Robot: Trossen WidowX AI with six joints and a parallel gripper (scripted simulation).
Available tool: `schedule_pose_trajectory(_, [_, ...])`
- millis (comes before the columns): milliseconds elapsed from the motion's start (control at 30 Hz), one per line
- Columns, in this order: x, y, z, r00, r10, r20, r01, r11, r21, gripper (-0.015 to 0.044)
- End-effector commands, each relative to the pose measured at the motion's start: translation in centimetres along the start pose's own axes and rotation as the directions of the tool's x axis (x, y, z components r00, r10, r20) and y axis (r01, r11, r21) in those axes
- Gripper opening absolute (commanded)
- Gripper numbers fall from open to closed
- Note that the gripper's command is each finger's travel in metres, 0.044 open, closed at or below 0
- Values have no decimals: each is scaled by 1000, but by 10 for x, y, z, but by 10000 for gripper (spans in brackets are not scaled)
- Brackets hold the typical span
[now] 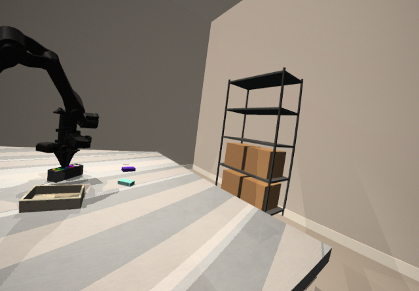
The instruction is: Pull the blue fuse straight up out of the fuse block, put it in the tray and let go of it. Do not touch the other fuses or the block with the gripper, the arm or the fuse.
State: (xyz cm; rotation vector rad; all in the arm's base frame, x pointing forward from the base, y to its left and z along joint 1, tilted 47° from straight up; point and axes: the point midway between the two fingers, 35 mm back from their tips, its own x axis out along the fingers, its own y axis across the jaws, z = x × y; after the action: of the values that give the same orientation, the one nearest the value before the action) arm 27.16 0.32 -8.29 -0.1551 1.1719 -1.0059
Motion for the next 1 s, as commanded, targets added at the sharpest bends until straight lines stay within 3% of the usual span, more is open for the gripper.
schedule_pose_trajectory(0, [-2,0,0,1000,2,-3,-2,1000,4,0])
schedule_pose_trajectory(967, [-16,1,0,1000,2,-3,-2,1000,3,0])
